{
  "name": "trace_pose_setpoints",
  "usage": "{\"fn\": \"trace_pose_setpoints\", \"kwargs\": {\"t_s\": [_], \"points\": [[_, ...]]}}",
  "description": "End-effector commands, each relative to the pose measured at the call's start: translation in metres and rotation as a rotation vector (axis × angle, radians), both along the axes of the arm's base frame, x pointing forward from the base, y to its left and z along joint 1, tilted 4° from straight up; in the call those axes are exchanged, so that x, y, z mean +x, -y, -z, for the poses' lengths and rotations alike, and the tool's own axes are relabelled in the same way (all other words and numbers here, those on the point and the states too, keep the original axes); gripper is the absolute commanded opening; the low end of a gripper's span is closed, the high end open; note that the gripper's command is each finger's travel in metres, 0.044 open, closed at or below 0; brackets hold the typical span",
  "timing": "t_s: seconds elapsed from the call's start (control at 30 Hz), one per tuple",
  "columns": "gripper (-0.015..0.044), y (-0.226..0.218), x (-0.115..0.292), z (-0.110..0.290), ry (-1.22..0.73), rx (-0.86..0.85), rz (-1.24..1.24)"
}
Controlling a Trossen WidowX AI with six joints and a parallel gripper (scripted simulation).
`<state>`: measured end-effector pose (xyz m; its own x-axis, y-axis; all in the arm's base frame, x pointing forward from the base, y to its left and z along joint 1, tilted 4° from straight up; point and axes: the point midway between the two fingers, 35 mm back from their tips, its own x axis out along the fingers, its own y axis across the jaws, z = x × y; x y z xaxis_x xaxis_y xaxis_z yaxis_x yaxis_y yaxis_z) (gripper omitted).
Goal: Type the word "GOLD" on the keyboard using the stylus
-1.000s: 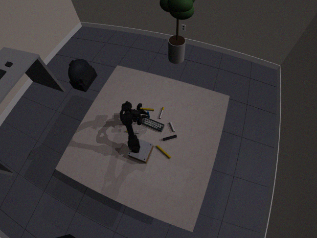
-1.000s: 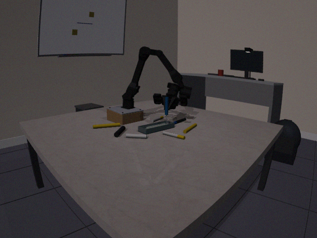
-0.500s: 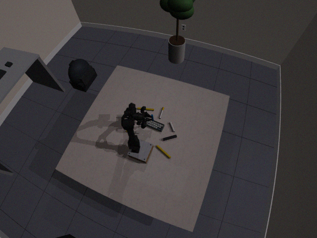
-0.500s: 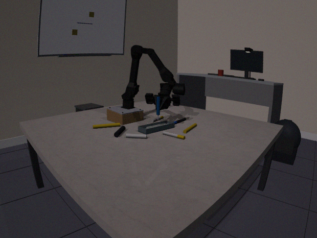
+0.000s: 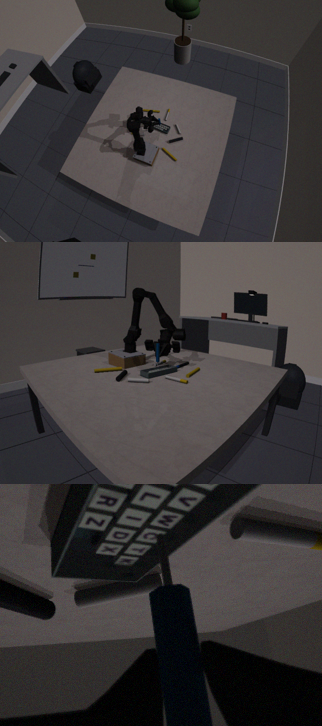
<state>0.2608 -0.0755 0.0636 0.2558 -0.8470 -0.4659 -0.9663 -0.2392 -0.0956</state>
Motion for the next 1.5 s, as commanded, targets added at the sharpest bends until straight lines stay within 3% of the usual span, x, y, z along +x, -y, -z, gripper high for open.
{"fn": "trace_pose_setpoints", "kwargs": {"t_s": [0.0, 0.17, 1.47], "points": [[0.0, 0.001, -0.001, 0.005, -0.007, -0.003, -0.001], [0.0081, 0.001, -0.001, 0.007, -0.007, -0.003, -0.001], [0.0081, 0.001, 0.0, 0.024, -0.008, -0.003, -0.001]]}}
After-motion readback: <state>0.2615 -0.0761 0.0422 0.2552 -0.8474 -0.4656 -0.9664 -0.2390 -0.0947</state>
